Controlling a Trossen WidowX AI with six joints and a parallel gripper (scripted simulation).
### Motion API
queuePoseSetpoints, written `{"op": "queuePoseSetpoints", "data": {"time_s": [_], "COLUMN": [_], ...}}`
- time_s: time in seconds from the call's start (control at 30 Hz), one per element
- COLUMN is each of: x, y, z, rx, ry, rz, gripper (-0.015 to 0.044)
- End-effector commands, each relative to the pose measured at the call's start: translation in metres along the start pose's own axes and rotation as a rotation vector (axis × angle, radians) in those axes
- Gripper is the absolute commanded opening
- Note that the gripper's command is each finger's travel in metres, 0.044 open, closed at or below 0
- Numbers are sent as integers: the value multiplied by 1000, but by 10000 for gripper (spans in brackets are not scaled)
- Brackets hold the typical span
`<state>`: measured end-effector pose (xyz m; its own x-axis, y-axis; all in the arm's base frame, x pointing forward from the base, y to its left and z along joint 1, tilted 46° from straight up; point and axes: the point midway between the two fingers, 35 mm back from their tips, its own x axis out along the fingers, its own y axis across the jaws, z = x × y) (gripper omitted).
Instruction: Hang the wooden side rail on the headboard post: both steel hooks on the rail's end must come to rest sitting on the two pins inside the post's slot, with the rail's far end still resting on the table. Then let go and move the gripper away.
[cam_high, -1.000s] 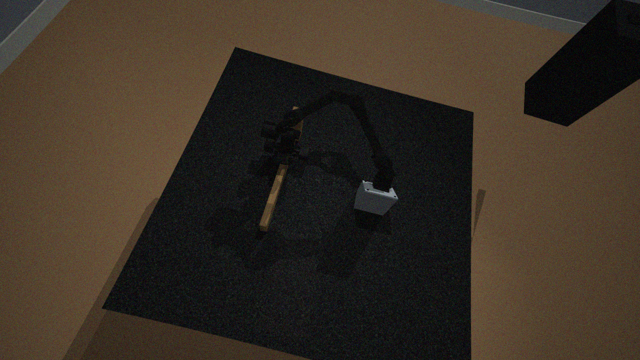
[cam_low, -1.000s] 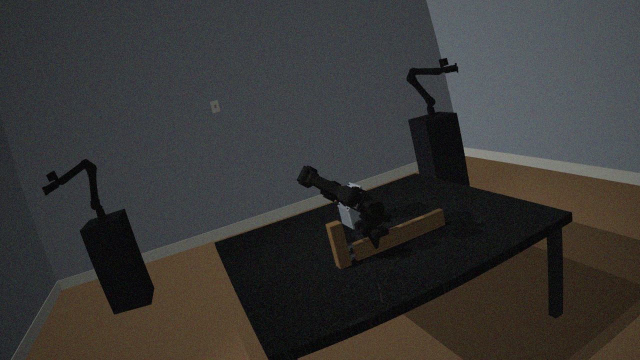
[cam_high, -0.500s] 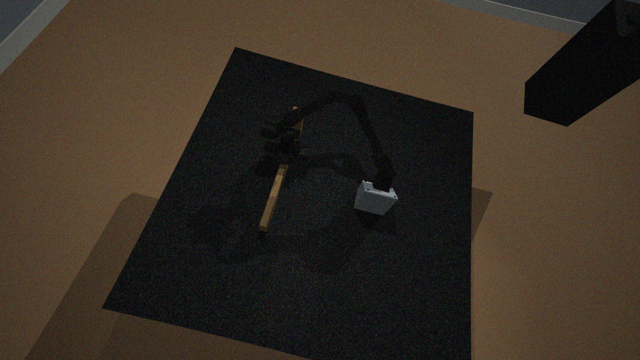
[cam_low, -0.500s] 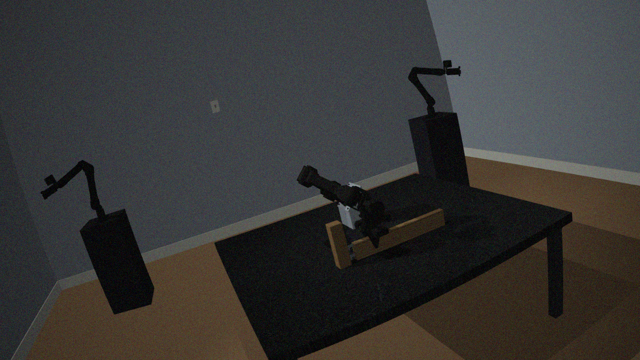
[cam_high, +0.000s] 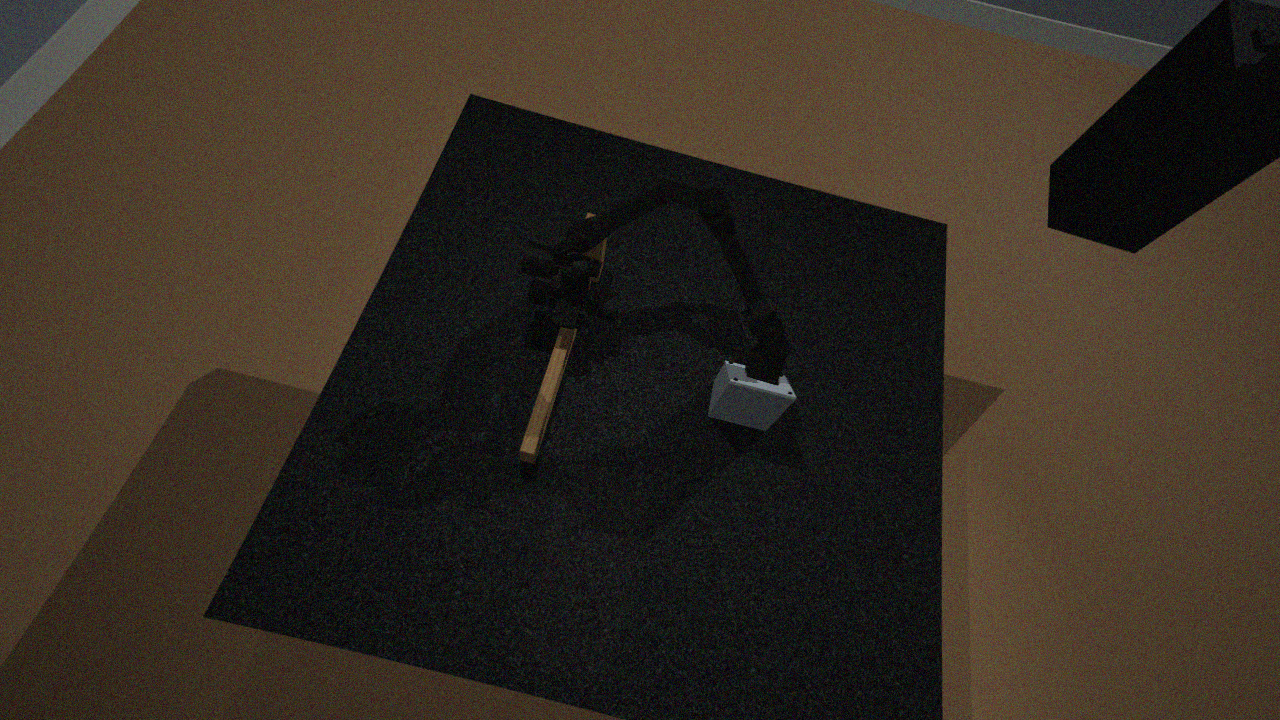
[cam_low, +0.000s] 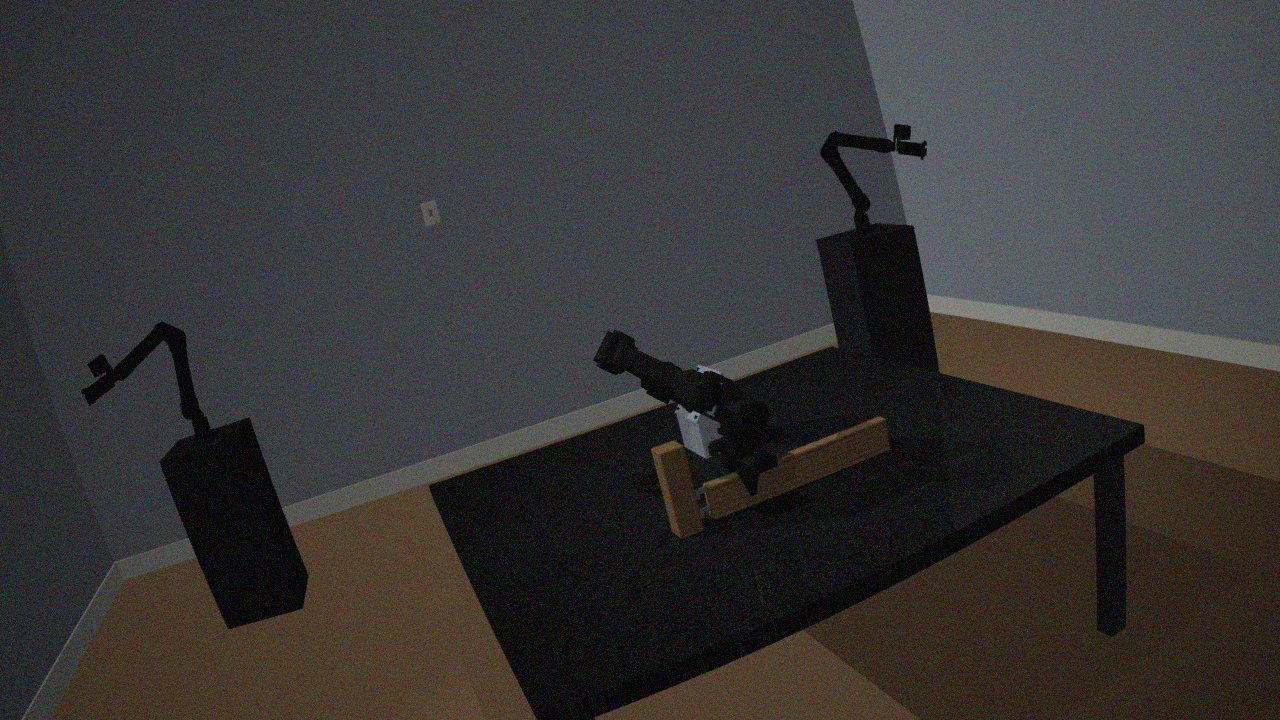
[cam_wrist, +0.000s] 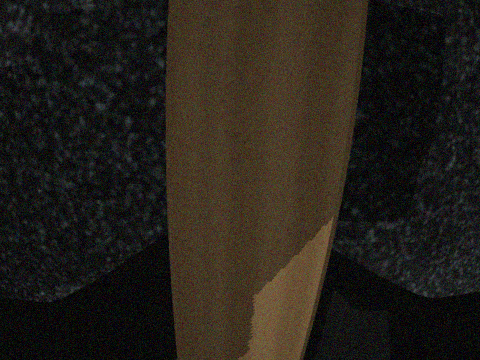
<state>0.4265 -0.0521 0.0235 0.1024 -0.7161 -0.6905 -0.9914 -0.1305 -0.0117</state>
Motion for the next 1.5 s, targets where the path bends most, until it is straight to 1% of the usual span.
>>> {"op": "queuePoseSetpoints", "data": {"time_s": [0.0, 1.47], "x": [-7, -14], "y": [-1, -1], "z": [2, 2], "rx": [-15, -15], "ry": [1, 1], "rz": [-10, -10], "gripper": [0, 0]}}
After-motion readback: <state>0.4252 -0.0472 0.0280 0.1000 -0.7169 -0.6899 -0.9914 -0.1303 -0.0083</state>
